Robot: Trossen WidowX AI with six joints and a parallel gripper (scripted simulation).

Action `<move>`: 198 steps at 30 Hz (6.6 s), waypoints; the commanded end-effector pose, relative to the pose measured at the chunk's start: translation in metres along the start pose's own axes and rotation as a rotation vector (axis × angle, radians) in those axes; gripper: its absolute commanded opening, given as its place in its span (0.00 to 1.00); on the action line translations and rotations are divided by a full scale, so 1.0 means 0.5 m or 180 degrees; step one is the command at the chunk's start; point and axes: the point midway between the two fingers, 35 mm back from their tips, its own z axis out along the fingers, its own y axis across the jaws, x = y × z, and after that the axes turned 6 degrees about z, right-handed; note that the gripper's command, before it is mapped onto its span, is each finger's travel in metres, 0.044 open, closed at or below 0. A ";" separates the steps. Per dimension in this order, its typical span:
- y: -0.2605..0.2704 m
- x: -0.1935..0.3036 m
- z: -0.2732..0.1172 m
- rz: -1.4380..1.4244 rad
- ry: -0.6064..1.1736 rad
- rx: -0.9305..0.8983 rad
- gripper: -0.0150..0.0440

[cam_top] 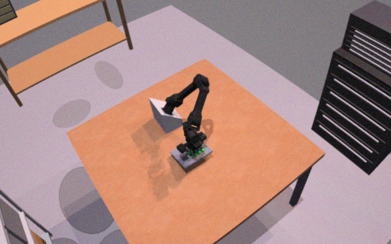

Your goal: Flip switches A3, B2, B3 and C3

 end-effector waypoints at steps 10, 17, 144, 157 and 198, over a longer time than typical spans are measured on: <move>0.000 0.001 0.004 0.0012 0.0001 -0.0009 0.25; 0.000 0.001 0.006 0.0012 0.0001 -0.0009 0.25; 0.047 0.087 0.007 0.0019 0.0008 -0.0013 0.25; 0.046 0.081 -0.122 0.0019 0.0092 0.0005 0.25; -0.008 0.081 -0.004 0.0017 0.0007 -0.0008 0.25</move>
